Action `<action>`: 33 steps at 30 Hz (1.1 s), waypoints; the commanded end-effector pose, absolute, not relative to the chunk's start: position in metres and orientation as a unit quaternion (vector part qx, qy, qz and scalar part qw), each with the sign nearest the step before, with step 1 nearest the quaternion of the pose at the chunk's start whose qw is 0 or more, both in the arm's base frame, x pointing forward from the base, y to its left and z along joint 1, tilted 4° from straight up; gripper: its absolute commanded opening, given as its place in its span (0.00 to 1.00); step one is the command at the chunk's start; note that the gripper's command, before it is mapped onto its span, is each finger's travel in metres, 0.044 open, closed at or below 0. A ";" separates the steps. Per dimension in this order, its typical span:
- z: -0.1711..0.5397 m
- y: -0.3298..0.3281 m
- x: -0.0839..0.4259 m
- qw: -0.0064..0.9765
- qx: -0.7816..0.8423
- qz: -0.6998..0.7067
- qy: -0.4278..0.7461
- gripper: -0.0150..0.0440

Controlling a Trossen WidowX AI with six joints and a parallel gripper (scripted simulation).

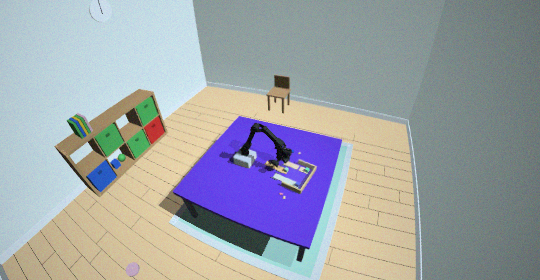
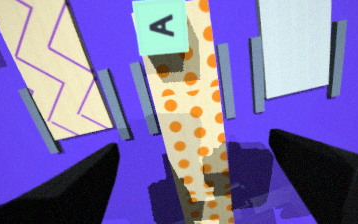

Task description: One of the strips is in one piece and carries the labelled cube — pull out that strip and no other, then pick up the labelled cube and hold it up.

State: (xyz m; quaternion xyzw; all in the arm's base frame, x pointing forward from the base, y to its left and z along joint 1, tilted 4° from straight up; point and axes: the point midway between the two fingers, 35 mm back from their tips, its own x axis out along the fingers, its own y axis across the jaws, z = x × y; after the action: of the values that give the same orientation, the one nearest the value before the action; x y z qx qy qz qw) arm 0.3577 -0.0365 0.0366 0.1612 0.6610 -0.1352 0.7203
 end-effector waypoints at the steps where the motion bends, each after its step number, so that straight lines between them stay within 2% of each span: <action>1: 0.039 -0.040 0.372 0.720 0.160 -0.132 0.662 1.00; 14: 0.049 -0.052 0.421 0.722 0.160 -0.132 0.660 1.00; 21: 0.040 -0.052 0.422 0.722 0.160 -0.132 0.660 0.69; 33: 0.021 -0.051 0.425 0.722 0.160 -0.132 0.660 0.68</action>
State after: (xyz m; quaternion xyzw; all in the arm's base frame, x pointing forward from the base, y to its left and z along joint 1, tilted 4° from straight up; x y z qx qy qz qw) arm 0.4264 -0.0520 0.0287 0.1610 0.6560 -0.1344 0.7250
